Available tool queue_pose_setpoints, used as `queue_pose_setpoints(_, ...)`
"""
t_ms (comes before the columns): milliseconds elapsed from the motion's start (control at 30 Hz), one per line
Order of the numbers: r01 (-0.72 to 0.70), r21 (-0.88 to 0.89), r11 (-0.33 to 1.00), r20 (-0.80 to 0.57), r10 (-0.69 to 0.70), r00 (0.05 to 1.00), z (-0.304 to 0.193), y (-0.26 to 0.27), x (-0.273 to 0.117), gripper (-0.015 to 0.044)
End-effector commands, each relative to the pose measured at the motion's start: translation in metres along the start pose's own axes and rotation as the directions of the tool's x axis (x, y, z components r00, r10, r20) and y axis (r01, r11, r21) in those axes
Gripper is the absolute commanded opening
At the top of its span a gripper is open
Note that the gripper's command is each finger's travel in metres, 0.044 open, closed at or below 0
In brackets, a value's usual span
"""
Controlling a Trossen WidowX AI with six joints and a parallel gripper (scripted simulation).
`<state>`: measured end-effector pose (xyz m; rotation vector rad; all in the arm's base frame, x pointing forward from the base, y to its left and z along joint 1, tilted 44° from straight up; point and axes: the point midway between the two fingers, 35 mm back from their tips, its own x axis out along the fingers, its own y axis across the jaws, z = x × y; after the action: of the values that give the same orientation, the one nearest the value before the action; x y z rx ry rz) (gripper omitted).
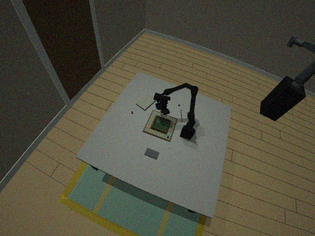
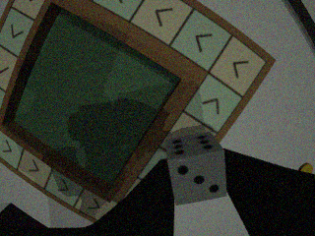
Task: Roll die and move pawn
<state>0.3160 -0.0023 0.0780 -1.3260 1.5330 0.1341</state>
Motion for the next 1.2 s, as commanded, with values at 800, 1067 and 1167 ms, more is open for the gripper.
queue_pose_setpoints(800, -0.012, -0.709, 0.705, -0.025, -0.009, 1.000, 0.036, 0.093, 0.021, 0.0000)
queue_pose_setpoints(1067, -0.093, -0.715, 0.693, 0.058, 0.192, 0.980, 0.033, 0.099, 0.029, 0.0000)
queue_pose_setpoints(1167, -0.113, -0.720, 0.685, 0.110, 0.273, 0.956, 0.032, 0.101, 0.031, 0.0000)
